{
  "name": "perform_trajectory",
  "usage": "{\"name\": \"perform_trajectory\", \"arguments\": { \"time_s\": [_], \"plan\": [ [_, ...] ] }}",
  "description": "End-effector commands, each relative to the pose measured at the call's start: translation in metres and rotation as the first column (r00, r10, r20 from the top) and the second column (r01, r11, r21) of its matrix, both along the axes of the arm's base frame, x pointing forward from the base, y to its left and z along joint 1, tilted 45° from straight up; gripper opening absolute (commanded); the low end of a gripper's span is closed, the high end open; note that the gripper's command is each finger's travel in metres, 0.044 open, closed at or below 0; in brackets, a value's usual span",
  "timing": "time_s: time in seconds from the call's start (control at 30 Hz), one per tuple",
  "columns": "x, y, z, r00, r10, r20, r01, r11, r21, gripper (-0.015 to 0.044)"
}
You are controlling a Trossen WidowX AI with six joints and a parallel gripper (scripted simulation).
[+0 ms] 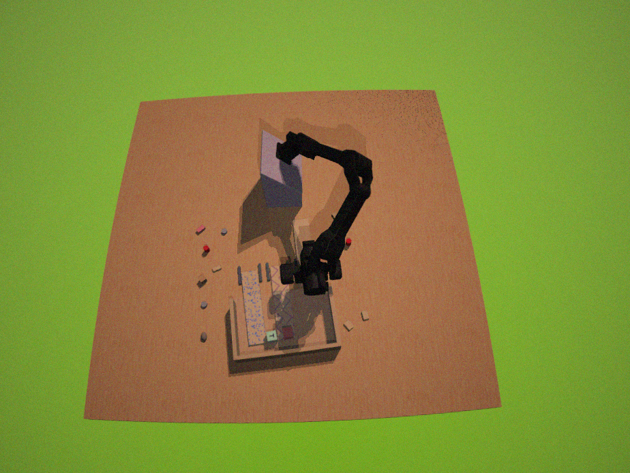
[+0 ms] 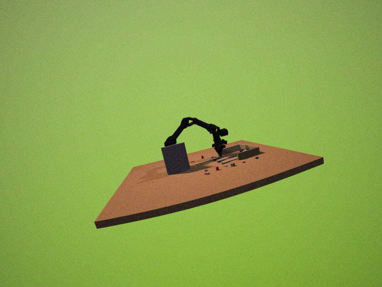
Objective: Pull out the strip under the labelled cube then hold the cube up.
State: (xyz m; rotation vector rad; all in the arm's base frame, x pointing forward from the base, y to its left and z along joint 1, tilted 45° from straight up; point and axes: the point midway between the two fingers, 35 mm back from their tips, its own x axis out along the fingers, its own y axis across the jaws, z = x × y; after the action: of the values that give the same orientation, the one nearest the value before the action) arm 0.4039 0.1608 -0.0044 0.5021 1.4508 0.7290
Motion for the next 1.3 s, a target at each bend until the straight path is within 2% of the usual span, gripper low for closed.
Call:
{"name": "perform_trajectory", "arguments": {
  "time_s": [0.0,0.13,0.63,0.83,1.27],
  "plan": [
    [0.0,0.0,0.001,1.0,0.0,0.001,0.0,1.0,0.0,0.0098],
    [-0.002,-0.002,0.002,1.0,0.0,0.001,0.0,1.0,0.0,0.0],
    [-0.054,-0.042,0.018,1.0,-0.002,-0.007,0.002,1.0,-0.004,0.0],
    [-0.059,-0.044,0.019,1.0,-0.002,-0.008,0.002,1.0,-0.004,0.0],
    [-0.104,-0.054,0.01,1.0,-0.002,-0.011,0.002,1.0,-0.005,0.0]
  ]
}}
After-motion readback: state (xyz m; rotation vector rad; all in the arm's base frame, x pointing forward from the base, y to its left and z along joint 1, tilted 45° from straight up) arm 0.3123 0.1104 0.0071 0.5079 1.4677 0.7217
